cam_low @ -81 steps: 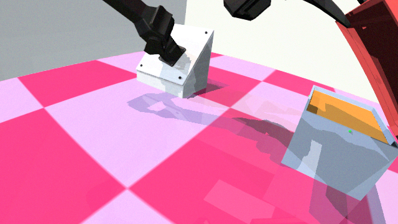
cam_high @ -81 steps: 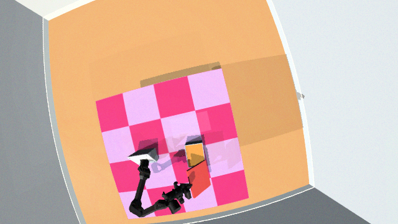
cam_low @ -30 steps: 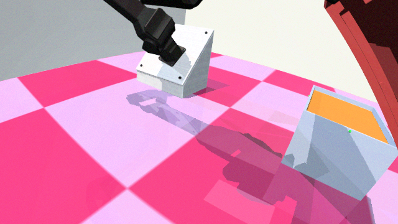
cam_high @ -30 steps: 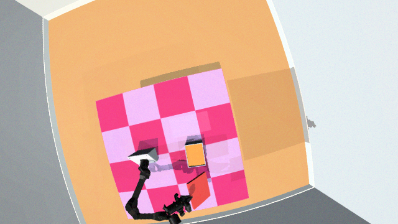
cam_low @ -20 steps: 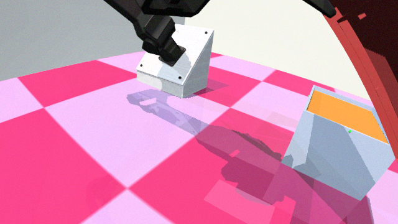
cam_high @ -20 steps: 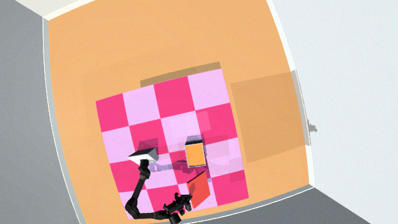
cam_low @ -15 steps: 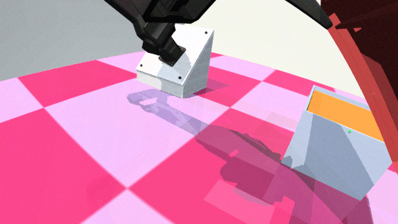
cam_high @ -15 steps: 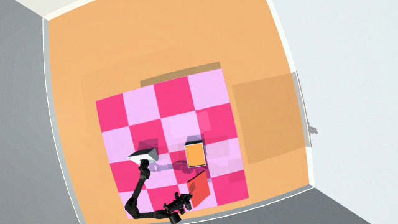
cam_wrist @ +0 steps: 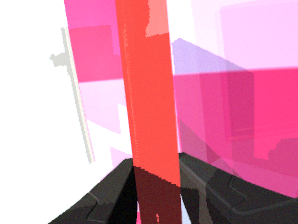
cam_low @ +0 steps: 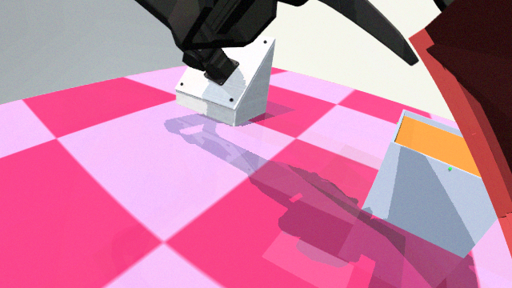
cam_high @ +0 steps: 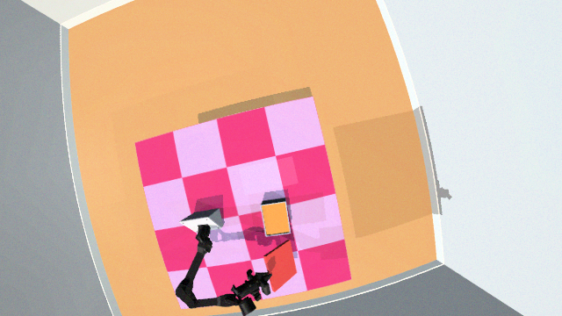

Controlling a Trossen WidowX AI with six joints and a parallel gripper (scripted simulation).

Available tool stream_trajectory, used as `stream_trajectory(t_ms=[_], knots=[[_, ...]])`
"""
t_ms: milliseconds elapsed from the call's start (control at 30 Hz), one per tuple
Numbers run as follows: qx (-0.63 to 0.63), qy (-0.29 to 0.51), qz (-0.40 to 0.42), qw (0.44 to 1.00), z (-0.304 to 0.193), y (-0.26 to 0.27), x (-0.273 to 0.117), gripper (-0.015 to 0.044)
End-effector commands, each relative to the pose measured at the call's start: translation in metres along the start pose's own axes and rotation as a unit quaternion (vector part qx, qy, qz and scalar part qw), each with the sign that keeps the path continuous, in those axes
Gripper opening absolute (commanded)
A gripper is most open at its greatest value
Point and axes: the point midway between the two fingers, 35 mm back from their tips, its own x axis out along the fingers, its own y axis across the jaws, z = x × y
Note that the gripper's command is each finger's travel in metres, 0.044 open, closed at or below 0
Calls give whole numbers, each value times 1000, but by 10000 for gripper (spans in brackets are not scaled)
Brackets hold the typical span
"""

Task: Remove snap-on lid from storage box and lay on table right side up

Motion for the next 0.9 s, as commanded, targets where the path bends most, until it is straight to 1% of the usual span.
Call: stream_trajectory(t_ms=[0, 867], knots=[[-1, 2, 5, 1000, 0, -1, 1, 0], [-2, 1, 5, 1000, 0, -16, 15, 0]])
